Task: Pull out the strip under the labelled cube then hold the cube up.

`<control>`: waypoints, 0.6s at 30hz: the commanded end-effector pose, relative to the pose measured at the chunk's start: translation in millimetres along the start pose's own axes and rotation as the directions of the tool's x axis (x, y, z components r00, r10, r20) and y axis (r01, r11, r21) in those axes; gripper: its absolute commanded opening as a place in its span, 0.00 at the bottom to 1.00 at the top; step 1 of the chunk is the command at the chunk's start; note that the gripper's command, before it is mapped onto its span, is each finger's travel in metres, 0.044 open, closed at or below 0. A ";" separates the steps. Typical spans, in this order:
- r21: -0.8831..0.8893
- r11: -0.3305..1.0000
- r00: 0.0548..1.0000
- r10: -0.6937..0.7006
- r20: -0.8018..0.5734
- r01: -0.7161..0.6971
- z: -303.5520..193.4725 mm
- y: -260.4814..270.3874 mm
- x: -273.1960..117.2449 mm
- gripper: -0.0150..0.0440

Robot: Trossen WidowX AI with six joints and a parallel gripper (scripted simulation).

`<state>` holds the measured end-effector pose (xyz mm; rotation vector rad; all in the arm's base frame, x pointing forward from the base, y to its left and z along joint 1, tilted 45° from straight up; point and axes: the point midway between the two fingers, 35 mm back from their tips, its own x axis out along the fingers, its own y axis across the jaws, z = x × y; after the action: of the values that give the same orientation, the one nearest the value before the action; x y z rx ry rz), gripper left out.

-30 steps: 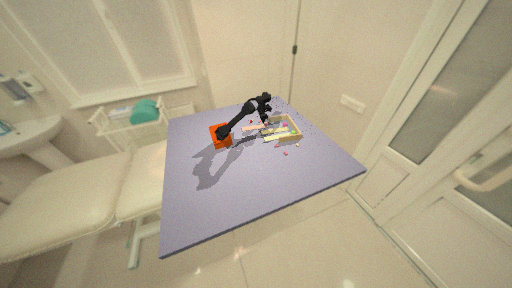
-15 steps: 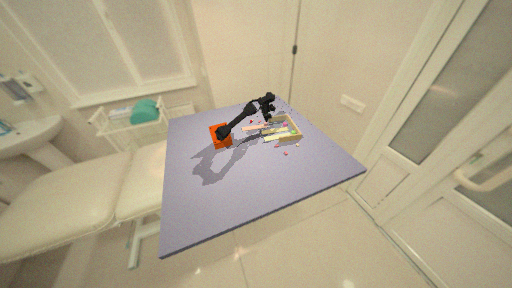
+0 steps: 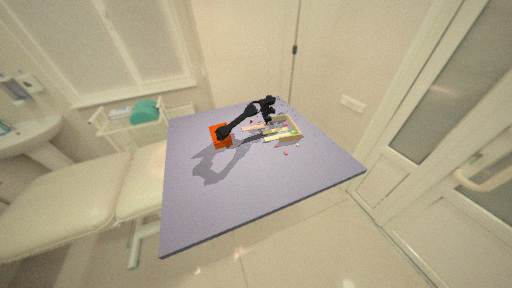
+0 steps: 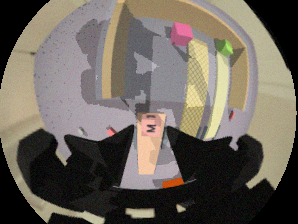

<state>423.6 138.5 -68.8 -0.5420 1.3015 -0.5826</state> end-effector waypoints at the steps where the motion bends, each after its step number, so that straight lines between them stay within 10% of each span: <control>1: -0.012 1.000 1.000 -0.008 -0.001 0.008 -1.8 0.3 8.5 0.68; 18: 0.000 1.000 1.000 -0.003 -0.002 0.003 -1.2 -1.5 24.7 0.59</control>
<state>426.2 120.3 -86.3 -0.5448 1.3037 -0.5861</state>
